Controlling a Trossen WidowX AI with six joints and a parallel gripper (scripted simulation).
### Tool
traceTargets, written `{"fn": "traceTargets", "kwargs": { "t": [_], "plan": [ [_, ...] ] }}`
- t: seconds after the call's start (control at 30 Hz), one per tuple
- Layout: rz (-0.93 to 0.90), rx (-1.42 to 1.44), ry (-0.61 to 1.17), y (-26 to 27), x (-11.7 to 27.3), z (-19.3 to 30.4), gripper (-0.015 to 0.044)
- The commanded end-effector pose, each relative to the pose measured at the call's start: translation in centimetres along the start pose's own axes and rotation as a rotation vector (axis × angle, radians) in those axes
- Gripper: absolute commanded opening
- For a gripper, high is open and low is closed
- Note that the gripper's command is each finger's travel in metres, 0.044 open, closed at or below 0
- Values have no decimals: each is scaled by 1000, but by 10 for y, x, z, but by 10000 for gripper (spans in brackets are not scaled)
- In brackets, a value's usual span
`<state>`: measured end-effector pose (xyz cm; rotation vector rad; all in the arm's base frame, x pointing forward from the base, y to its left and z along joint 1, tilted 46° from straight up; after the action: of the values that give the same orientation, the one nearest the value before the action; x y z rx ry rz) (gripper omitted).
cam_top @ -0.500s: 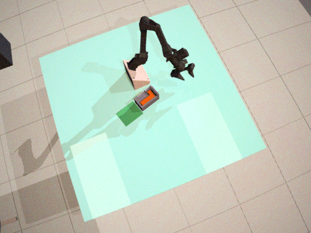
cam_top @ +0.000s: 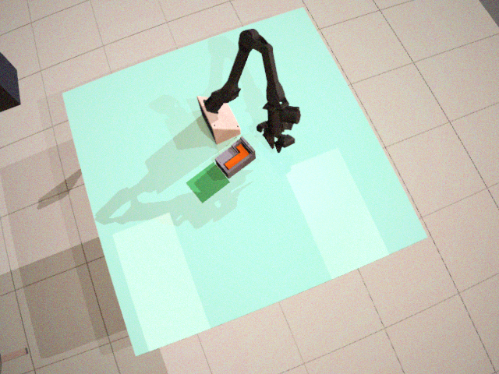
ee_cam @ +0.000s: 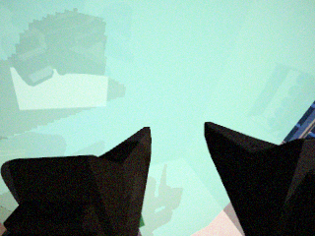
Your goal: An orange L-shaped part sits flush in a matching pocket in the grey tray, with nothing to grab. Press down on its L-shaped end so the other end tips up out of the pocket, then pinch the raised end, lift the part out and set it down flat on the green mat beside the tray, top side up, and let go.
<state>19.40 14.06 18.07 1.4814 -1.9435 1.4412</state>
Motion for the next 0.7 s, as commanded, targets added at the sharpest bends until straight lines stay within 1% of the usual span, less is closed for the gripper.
{"fn": "traceTargets", "kwargs": {
  "t": [0.0,0.13,0.23,0.43,0.5,0.67],
  "plan": [
    [-150,-242,76,-7,0,34,180],
    [-310,-575,143,-8,10,75,180],
    [-420,-858,162,-8,21,102,180],
    [-597,-1453,119,-5,54,148,180],
    [-615,-1523,107,-5,59,152,180],
    [-615,-1523,107,-5,59,152,180]
  ]
}}
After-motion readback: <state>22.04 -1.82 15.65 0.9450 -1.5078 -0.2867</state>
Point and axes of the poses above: the point midway between the two fingers, 35 mm back from their tips, its own x axis back along the fingers, its own y axis across the jaws, z = x × y, the point moved 10 cm from there along x, back along the fingers, and after that the axes turned 1 degree about x, right-handed, at the moved point
